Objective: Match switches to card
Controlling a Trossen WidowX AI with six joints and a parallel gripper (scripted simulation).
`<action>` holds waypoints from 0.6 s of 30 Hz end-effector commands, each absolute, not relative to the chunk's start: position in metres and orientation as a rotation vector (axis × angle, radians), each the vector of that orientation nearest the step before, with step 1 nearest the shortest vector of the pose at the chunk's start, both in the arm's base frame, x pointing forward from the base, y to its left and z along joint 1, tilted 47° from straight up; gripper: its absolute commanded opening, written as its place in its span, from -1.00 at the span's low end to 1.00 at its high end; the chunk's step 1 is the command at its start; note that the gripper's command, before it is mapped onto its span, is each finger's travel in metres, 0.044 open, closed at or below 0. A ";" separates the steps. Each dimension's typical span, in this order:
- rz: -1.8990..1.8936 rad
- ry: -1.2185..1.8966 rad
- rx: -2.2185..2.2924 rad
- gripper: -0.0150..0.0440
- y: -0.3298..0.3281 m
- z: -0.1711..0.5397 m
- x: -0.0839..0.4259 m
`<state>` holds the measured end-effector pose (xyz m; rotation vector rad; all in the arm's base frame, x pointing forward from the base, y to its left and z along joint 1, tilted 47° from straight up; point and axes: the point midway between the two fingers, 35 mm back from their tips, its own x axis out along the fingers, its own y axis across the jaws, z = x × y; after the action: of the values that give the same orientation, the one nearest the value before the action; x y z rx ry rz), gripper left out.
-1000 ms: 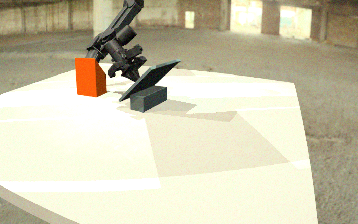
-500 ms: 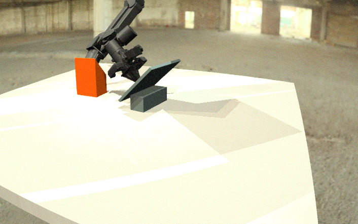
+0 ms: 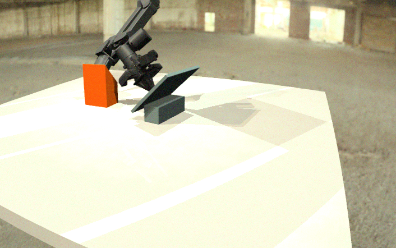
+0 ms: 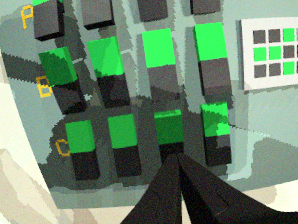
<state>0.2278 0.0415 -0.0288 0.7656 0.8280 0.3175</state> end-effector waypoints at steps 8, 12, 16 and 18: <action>0.320 0.854 0.750 -0.49 0.009 -0.004 0.201; 0.326 0.842 0.761 -0.49 0.006 0.008 0.190; 0.326 0.842 0.761 -0.49 0.006 0.008 0.190; 0.326 0.842 0.761 -0.49 0.006 0.008 0.190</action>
<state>0.1960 0.0096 -0.0034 0.7611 0.8646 0.3176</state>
